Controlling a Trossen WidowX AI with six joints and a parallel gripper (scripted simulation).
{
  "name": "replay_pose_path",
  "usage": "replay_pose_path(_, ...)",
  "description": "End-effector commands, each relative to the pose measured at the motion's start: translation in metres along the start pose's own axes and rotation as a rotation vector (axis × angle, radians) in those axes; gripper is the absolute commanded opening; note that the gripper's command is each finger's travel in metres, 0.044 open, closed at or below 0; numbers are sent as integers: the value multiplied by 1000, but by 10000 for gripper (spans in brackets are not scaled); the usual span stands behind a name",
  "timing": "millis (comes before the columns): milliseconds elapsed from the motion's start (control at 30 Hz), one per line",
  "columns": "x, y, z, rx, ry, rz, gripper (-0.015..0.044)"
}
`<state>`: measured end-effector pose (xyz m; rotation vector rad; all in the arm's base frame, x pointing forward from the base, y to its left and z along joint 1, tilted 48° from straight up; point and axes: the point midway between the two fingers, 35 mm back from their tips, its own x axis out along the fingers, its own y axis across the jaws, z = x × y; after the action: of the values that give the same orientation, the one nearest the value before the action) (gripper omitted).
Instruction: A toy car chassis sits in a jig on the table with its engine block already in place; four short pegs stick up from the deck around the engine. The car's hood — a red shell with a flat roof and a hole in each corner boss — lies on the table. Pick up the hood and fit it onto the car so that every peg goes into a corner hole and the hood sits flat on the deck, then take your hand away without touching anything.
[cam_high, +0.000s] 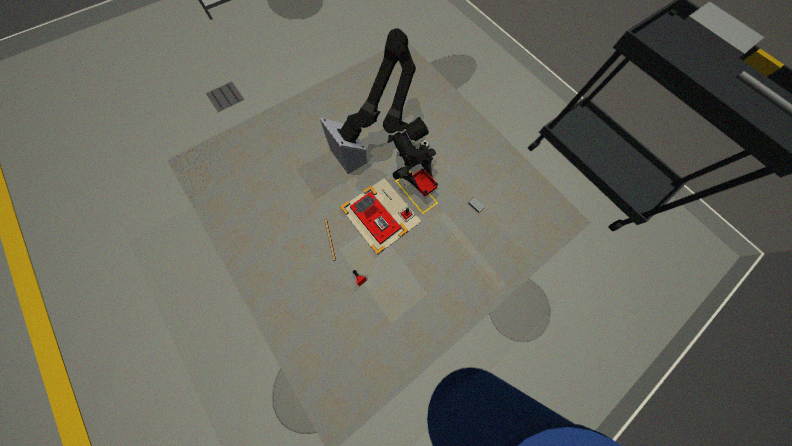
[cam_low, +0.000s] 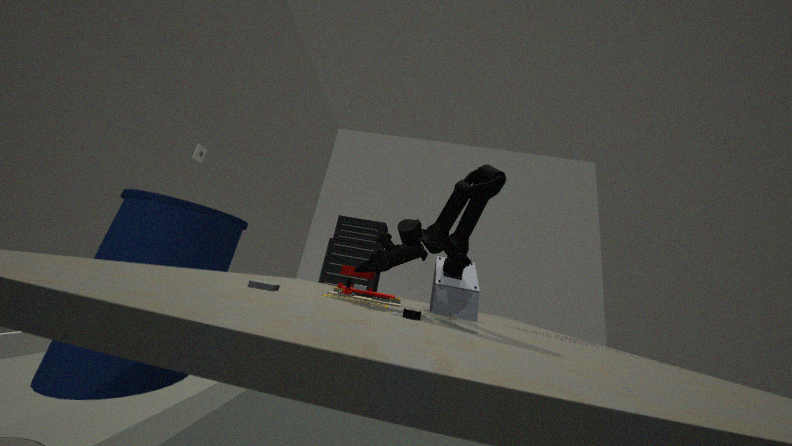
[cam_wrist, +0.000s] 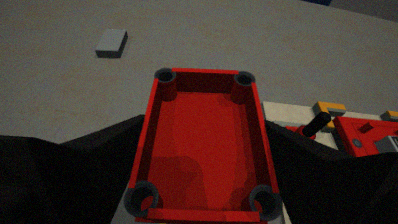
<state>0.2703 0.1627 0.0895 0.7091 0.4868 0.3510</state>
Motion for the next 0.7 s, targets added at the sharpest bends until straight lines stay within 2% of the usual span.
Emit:
replay_pose_path(0,1,1,0,-86,0,1,0)
replay_pose_path(667,1,1,0,-715,0,1,0)
